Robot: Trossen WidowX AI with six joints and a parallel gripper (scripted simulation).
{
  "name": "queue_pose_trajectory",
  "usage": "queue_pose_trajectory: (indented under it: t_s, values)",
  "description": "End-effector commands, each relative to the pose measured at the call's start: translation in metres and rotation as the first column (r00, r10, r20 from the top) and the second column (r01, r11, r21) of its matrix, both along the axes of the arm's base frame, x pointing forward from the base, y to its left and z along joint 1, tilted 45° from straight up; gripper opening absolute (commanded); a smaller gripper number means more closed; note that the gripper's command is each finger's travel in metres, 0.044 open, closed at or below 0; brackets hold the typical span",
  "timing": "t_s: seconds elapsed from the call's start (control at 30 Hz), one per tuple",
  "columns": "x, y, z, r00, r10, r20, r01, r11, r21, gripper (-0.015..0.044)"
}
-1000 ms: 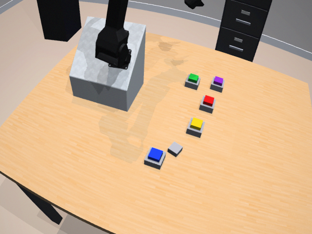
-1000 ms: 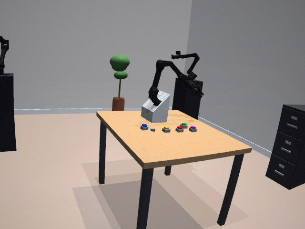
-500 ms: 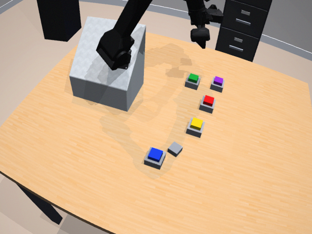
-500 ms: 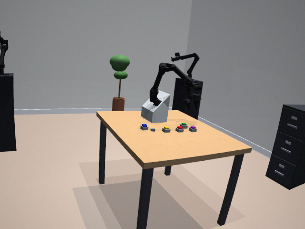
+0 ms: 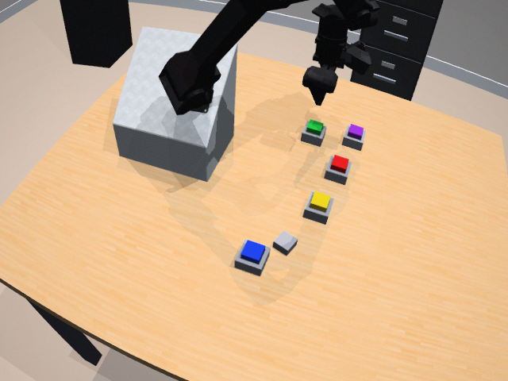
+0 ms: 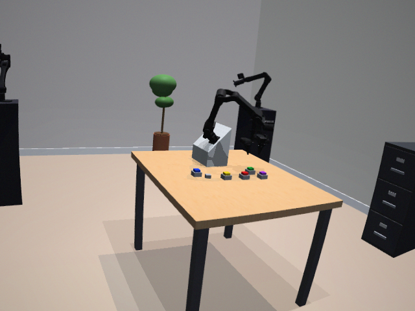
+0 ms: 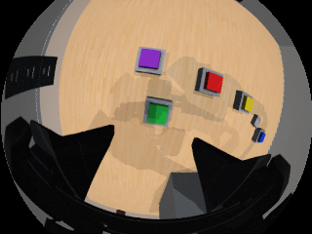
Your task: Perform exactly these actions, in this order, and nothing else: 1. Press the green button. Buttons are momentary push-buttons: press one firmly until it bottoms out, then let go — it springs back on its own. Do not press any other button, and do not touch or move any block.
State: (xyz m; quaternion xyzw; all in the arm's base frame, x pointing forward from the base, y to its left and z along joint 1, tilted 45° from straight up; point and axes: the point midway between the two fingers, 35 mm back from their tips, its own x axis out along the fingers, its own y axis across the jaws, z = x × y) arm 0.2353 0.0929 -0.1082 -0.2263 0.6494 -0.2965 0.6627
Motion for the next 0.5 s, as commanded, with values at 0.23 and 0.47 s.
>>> queue_pose_trajectory:
  t_s: [0.23, 0.47]
  values:
    - [-0.0038, -0.0444, -0.0391, 1.000, -0.016, -0.008, 0.016, 1.000, -0.013, 0.0111]
    - [-0.0038, -0.0444, -0.0391, 1.000, -0.016, -0.008, 0.016, 1.000, -0.013, 0.0020]
